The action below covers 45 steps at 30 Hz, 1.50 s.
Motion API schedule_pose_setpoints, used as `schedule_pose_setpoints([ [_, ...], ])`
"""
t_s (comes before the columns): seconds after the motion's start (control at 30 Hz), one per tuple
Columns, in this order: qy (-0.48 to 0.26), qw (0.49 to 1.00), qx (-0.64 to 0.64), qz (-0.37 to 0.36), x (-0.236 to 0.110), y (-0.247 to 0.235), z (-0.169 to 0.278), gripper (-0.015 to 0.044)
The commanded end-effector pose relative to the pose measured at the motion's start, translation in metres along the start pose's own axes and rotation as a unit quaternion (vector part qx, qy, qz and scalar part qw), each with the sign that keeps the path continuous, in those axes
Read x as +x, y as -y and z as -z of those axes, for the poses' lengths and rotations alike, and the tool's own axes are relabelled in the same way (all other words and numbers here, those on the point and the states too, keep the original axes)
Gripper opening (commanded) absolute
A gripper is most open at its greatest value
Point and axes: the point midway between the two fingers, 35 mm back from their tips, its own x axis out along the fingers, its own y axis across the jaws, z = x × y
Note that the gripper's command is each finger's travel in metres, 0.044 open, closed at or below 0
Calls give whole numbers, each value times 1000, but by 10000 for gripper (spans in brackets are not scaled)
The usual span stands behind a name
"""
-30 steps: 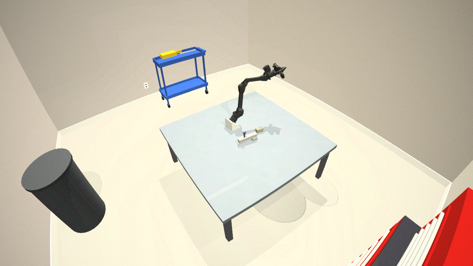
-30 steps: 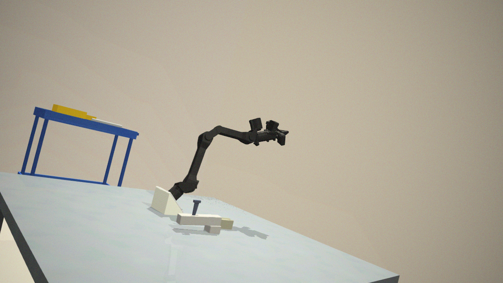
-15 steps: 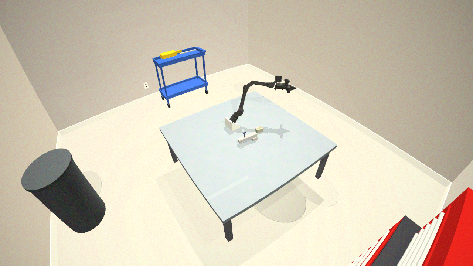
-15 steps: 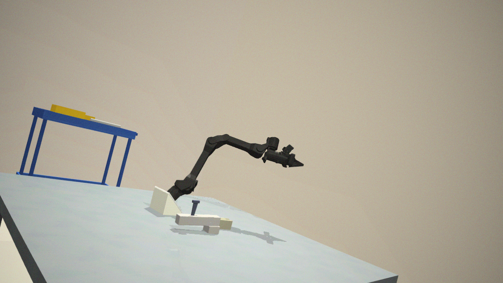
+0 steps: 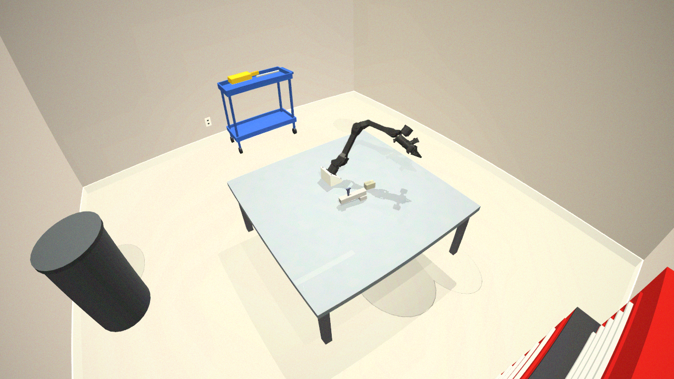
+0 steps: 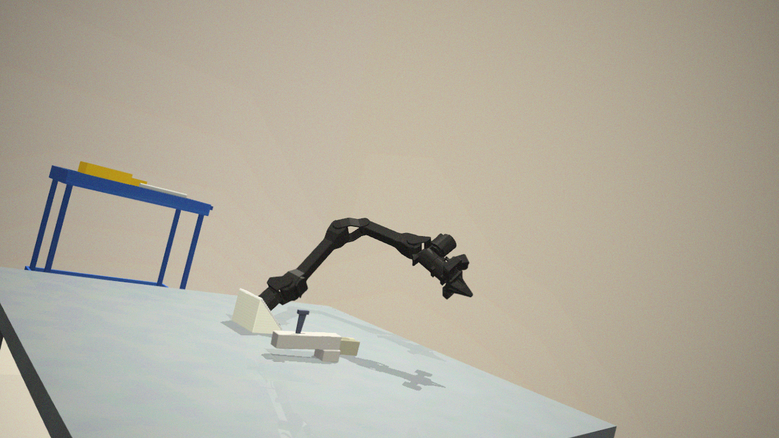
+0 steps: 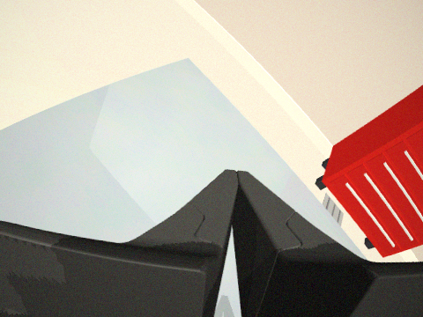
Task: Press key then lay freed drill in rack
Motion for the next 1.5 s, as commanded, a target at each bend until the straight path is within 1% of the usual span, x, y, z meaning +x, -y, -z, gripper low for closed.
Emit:
schedule_pose_setpoints([
  [0.0,-95,995,-16,36,18,49,55,0],
  [0.2,-219,973,-9,71,20,116,128,0],
  [0.4,-339,936,29,89,-2,177,201,0],
  [0.6,-449,884,98,83,-48,226,273,0],
  [0.8,-531,819,214,50,-114,254,338,0],
  [0.97,-554,755,351,-3,-177,257,378,0],
  [1.03,-550,737,393,-20,-194,255,385,0],
  [1.47,-549,735,397,-20,-194,254,388,0],
])
